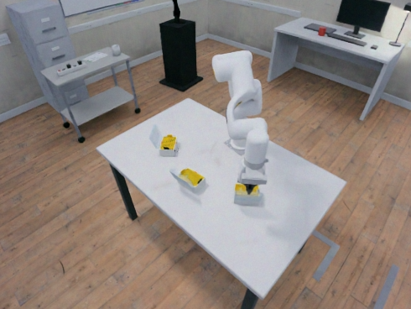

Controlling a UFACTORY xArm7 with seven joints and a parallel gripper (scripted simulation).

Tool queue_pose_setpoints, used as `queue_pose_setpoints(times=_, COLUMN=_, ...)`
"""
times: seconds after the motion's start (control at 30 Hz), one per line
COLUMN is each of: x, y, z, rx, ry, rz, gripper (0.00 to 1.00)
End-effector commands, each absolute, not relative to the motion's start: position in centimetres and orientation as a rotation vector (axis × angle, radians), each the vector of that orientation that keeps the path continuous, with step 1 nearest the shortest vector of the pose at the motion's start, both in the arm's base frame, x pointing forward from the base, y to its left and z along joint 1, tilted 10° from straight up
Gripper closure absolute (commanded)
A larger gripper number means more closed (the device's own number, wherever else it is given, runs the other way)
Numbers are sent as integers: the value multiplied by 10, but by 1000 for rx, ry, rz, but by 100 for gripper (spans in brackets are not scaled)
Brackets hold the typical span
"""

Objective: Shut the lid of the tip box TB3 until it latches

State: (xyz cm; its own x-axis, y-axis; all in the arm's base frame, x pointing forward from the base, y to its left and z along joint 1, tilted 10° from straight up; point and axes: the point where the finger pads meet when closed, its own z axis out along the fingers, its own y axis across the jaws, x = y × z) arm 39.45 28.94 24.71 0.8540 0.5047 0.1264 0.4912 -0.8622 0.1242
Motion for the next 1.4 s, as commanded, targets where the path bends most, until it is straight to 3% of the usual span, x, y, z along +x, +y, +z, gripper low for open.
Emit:
queue_pose_setpoints(times=0.0, x=409, y=306, z=253, rx=2941, ry=793, rz=242, gripper=100)
queue_pose_setpoints(times=1.37, x=415, y=305, z=221, rx=2941, ry=793, rz=242, gripper=100)
